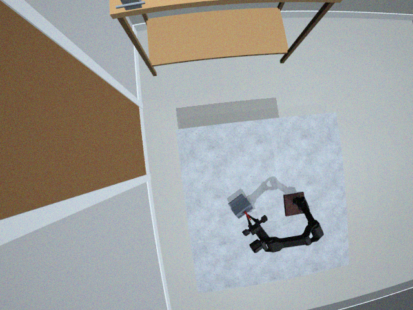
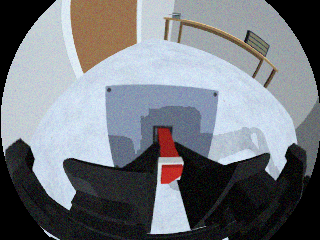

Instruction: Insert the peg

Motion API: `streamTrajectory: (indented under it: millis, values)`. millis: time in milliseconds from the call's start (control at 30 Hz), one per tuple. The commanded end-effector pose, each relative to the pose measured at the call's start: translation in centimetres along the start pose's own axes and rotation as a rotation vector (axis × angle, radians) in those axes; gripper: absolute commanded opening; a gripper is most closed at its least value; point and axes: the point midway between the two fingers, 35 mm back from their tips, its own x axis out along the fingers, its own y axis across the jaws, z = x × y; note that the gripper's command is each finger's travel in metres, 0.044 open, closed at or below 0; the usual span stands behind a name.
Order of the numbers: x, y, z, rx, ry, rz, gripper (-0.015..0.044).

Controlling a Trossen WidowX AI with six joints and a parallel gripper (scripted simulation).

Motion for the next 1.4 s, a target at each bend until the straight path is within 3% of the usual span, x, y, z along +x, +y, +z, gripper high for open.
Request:
streamTrajectory:
  millis: [0,1100,1367]
  values:
    - [0.31,-0.04,-0.13,-0.006,0.005,-0.001,0.0]
    - [1.18,-0.01,-0.1,0.0,-0.001,-0.001,0.0]
    - [1.18,-0.01,-0.1,0.0,-0.001,-0.001,0.021]
